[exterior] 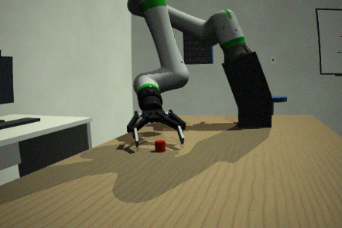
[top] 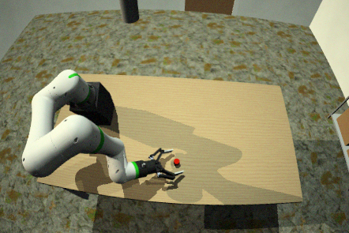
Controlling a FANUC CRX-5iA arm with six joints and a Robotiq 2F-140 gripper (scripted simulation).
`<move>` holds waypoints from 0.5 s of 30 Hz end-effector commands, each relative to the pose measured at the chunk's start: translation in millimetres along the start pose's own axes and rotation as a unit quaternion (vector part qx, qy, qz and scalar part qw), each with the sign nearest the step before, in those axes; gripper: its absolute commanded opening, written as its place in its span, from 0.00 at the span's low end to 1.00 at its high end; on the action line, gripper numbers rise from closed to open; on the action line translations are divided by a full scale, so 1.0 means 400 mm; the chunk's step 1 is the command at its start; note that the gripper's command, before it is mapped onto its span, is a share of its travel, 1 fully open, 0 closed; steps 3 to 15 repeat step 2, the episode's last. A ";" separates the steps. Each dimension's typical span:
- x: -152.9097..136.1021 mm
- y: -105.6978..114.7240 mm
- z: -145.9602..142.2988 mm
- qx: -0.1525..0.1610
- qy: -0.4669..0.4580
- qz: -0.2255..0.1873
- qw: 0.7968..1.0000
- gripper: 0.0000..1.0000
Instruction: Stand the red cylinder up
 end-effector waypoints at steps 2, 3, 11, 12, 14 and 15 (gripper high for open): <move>-0.001 0.002 0.000 0.000 0.000 0.000 1.000 1.00; -0.001 0.002 0.000 0.000 0.000 0.000 1.000 1.00; -0.001 0.002 0.000 0.000 0.000 0.000 1.000 1.00; -0.001 0.002 0.000 0.000 0.000 0.000 1.000 1.00; -0.001 0.002 0.000 0.000 0.000 0.000 1.000 1.00; -0.001 0.002 0.000 0.000 0.000 0.000 1.000 1.00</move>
Point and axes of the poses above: the point where the finger pads meet when closed, its own y axis back along the fingers, its own z axis across the jaws, x = y × z, the point moved 10 cm from there along y, back along the fingers, and after that the axes turned 8 degrees about -y, right-handed, at the moved point
